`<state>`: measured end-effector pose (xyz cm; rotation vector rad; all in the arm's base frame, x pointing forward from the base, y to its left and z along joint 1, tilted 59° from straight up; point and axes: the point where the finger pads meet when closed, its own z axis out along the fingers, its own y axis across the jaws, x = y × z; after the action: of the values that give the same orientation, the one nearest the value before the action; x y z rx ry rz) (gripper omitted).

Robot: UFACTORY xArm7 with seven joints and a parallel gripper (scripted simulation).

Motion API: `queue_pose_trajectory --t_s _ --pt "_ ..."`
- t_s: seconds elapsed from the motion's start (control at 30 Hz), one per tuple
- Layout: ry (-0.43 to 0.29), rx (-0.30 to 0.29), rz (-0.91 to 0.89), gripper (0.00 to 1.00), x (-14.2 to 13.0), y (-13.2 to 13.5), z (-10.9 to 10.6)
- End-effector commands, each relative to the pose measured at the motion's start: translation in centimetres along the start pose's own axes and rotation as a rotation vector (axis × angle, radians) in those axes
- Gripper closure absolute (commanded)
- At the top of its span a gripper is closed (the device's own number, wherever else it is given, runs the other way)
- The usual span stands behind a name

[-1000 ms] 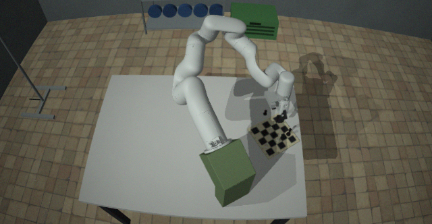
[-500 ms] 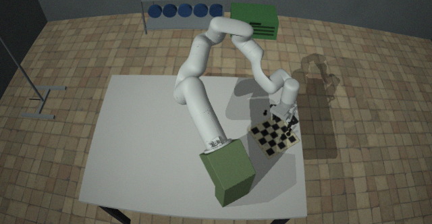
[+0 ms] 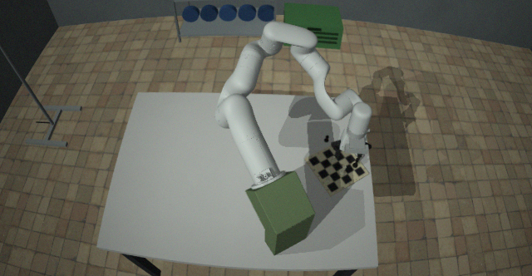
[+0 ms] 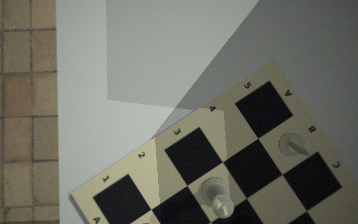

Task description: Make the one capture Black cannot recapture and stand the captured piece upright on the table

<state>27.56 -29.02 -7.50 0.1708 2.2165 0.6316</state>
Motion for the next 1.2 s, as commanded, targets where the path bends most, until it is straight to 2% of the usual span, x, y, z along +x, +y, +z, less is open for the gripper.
queue_pose_trajectory --t_s 0.0,0.03,0.07,1.17 --pt "-0.053 0.010 -0.273 0.00 0.26 -0.20 -0.23" --pt "-0.059 0.010 -0.302 0.00 0.26 -0.20 -0.23" --pt "-0.059 0.010 -0.302 0.57 0.26 -0.20 -0.23" --pt "-0.059 0.010 -0.302 0.57 0.26 -0.20 -0.23"
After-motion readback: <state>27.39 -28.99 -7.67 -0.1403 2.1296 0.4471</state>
